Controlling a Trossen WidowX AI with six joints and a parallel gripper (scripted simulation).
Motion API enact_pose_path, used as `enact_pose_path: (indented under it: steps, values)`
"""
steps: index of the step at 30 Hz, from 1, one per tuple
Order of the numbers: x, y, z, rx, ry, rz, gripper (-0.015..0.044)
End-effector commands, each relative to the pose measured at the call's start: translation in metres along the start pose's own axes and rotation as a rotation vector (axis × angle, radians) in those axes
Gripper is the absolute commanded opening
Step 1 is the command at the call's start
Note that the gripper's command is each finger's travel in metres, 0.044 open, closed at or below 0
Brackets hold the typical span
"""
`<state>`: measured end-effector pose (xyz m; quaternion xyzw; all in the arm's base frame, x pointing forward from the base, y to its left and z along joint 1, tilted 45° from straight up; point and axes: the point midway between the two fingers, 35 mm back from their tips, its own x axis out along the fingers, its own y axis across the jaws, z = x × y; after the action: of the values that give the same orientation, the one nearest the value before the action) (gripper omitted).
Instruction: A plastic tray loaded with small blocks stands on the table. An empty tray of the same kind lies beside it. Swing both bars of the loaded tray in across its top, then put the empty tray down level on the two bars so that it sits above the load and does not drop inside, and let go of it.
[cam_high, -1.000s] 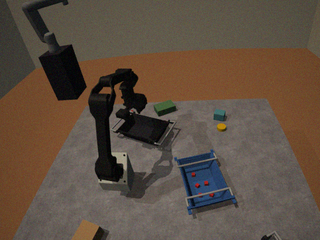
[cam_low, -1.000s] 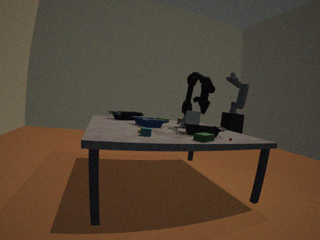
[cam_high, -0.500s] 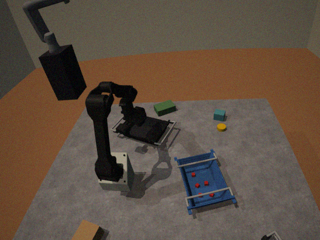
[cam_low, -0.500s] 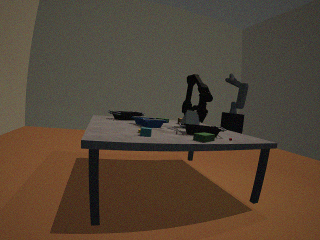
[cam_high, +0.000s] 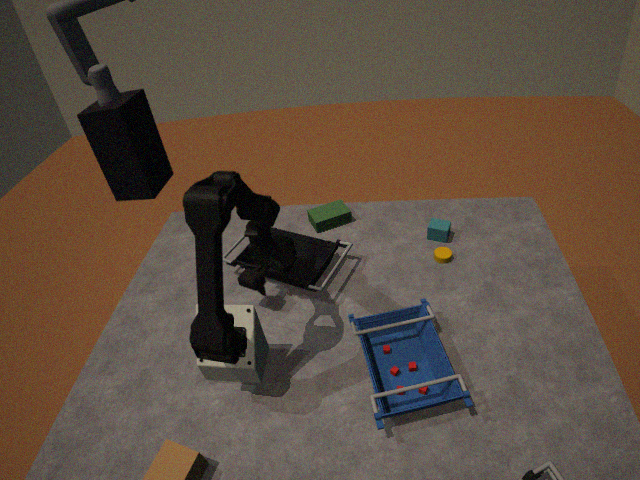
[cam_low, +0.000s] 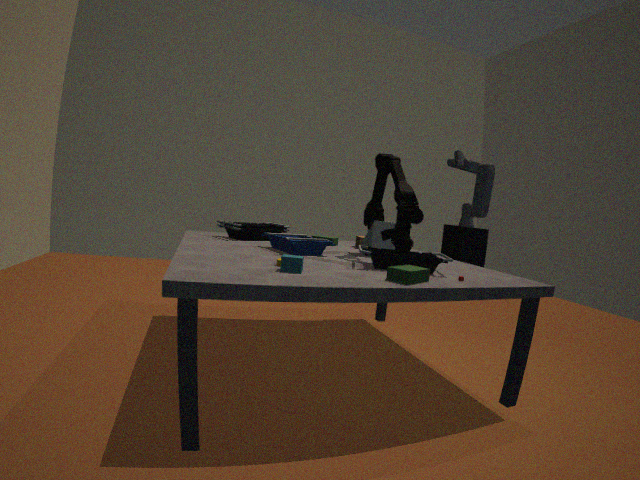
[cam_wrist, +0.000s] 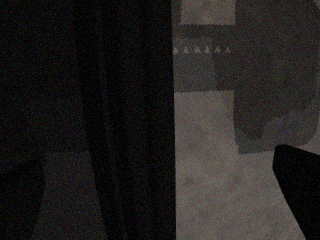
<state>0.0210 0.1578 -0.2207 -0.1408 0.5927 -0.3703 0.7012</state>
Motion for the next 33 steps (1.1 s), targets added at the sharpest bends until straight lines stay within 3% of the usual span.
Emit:
enact_pose_path:
  steps: [1,14,33]
  values:
    - [0.0027,0.0011,0.0002,-0.004,-0.002,0.006,0.0440]
    - [0.0027,0.0011,0.0002,-0.004,-0.002,0.006,0.0249]
    - [0.0027,0.0011,0.0002,-0.004,-0.002,0.006,0.0123]
